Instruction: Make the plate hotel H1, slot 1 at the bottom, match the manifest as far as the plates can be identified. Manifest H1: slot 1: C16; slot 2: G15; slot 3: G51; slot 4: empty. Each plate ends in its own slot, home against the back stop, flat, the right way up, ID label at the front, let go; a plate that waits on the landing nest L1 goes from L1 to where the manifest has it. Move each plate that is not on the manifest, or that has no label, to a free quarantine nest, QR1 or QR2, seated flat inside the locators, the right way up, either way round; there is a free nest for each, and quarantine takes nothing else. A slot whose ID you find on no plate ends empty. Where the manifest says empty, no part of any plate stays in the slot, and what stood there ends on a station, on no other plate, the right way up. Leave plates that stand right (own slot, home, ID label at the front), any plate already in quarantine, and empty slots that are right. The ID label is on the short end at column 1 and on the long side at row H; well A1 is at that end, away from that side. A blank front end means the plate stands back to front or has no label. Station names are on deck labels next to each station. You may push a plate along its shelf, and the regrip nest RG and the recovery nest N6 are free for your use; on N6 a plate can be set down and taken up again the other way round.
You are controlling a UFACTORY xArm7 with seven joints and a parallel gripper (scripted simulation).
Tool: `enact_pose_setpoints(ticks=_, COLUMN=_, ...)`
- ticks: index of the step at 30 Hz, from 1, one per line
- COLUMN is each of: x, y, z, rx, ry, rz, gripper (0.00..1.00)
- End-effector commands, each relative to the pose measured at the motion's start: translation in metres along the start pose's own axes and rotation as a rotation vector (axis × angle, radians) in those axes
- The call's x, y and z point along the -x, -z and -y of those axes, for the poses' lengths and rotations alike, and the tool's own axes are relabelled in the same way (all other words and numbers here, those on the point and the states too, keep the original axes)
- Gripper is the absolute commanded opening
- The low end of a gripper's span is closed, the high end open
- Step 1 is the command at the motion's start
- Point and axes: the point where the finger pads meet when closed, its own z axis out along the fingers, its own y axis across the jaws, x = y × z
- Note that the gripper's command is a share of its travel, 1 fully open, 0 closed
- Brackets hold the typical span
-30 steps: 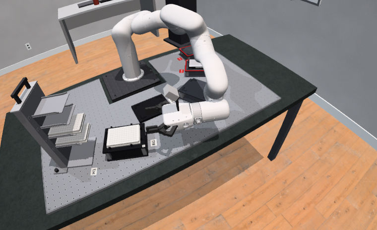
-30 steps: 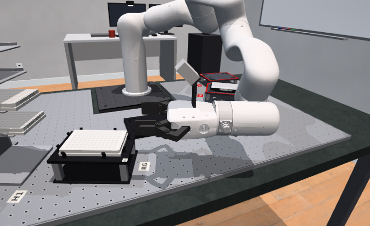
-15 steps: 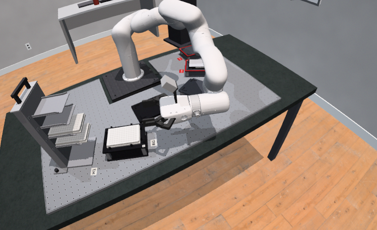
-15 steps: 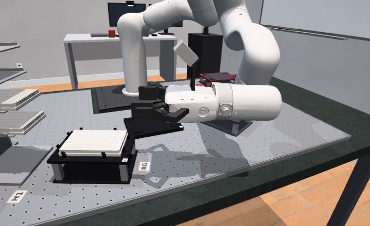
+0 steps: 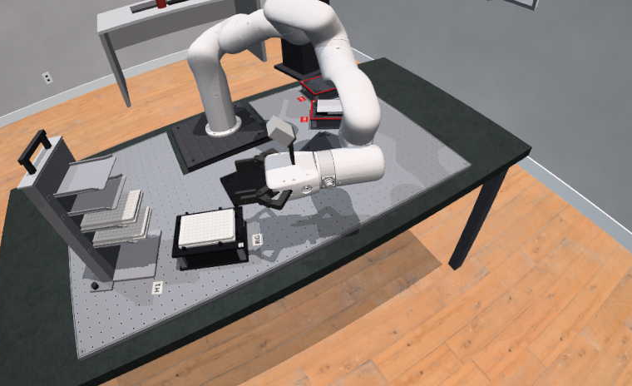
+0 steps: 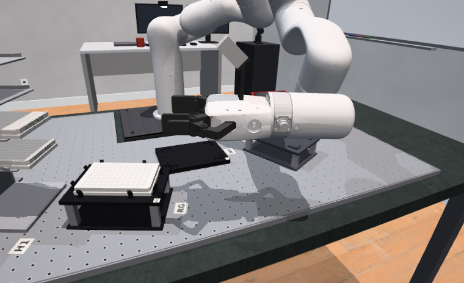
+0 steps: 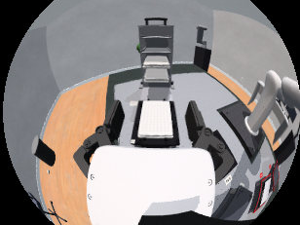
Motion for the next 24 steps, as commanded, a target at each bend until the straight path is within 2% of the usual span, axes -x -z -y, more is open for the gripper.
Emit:
enact_pose_setpoints(ticks=1, x=-0.0026, y=0.0, z=0.0006, rx=0.0, ry=-0.004, rz=0.002, gripper=1.0)
enact_pose_setpoints(ticks=4, x=-0.0026, y=0.0, z=0.0006, rx=0.0, ry=-0.004, rz=0.002, gripper=1.0)
enact_pose_setpoints(ticks=16, x=-0.0025, y=0.0, z=0.0008, rx=0.0, ry=-0.004, rz=0.202, gripper=1.0)
enact_pose_setpoints(ticks=18, x=-0.0025, y=0.0, z=0.0008, rx=0.0, ry=-0.004, rz=0.202, gripper=1.0)
enact_pose_setpoints(ticks=24, x=-0.0025, y=0.0, z=0.0008, rx=0.0, ry=-0.004, rz=0.302, gripper=1.0)
